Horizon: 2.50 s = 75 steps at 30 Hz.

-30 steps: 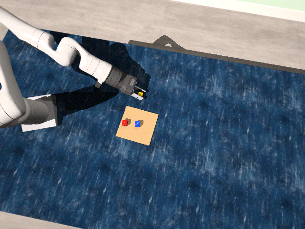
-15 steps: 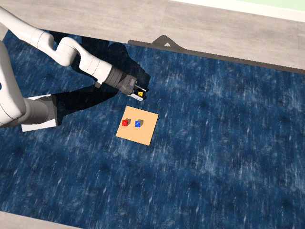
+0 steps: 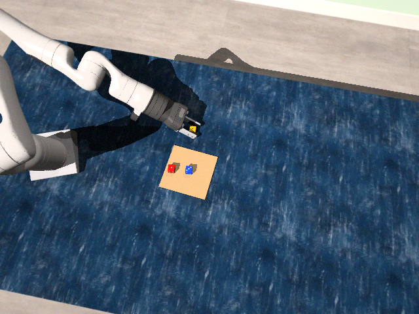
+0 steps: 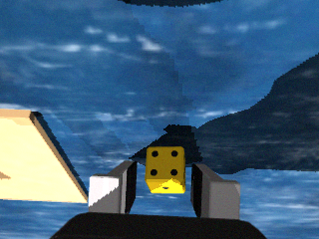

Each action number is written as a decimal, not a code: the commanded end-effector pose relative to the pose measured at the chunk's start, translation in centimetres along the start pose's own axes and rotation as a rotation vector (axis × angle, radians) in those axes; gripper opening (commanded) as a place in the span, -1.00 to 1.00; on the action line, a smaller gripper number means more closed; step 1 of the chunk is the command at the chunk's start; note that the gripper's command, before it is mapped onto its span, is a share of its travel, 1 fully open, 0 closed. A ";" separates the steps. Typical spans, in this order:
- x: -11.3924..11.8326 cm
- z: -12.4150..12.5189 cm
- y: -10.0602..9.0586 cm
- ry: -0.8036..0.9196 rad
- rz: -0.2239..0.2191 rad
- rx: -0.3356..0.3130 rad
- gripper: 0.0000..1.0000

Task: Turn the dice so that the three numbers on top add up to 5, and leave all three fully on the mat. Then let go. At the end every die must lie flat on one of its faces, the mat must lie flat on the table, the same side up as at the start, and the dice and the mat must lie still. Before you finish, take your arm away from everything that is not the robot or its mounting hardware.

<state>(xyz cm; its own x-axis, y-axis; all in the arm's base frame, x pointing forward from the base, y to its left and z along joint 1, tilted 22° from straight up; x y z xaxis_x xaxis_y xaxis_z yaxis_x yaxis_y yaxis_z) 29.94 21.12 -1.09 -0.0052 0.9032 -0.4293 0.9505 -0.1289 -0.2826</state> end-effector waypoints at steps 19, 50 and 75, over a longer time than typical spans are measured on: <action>0.0 -0.1 0.0 0.001 0.000 -0.001 0.40; 0.0 0.0 -4.6 0.001 0.000 -0.001 0.40; -0.3 -2.8 -6.5 0.001 0.000 -0.001 0.40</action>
<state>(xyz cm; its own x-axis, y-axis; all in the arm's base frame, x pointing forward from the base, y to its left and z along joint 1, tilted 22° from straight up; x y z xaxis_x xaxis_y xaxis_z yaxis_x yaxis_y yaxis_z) 25.02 22.45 2.90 -0.0061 0.8976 -0.4407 0.9550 -0.1254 -0.2687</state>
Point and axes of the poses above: the point where the finger pads meet when closed, its own y axis out along the fingers, its own x axis across the jaws, z = x × y, the point moved 7 cm from there along -y, back along the fingers, and after that the axes turned 6 degrees about -y, right-handed, at the moved point
